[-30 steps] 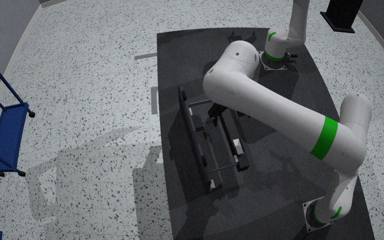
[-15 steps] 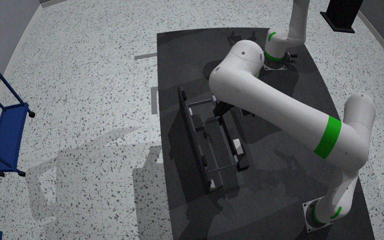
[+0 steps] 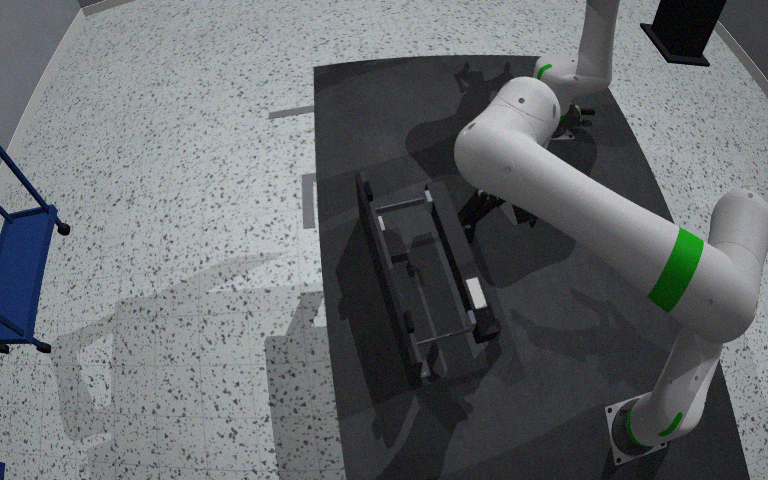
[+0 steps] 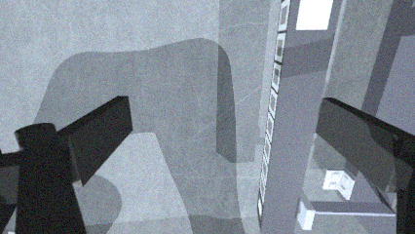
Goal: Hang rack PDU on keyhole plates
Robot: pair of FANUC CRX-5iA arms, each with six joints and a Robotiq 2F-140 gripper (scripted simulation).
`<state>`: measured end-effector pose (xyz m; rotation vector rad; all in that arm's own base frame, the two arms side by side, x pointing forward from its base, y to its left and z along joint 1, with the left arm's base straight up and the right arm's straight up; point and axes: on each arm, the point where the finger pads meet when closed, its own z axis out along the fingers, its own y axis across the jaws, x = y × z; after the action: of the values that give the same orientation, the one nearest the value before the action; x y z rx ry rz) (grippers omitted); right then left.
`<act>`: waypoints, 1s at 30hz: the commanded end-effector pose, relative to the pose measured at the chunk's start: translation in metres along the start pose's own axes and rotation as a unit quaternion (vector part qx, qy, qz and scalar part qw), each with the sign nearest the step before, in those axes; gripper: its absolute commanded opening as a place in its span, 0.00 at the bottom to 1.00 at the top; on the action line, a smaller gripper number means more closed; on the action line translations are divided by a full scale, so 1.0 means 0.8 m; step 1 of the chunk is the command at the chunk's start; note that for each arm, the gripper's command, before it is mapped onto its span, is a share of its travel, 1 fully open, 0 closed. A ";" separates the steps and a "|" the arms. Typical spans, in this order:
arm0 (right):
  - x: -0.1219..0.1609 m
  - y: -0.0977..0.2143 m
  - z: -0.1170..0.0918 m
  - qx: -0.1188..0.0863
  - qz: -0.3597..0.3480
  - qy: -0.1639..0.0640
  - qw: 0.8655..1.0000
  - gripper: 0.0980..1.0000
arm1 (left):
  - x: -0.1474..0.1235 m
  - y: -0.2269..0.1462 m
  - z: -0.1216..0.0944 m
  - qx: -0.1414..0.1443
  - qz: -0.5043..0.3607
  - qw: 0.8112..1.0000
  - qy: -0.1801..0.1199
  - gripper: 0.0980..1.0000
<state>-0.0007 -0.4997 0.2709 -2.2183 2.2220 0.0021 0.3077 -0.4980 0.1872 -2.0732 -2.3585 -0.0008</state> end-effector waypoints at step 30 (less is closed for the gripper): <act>0.000 0.000 -0.001 0.000 0.000 0.001 1.000 1.00 | -0.001 -0.059 -0.002 0.000 0.000 1.000 -0.002 1.00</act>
<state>-0.0007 -0.4997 0.2709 -2.2183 2.2220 0.0021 0.2607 -0.5043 0.1875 -2.0738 -2.3589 -0.0003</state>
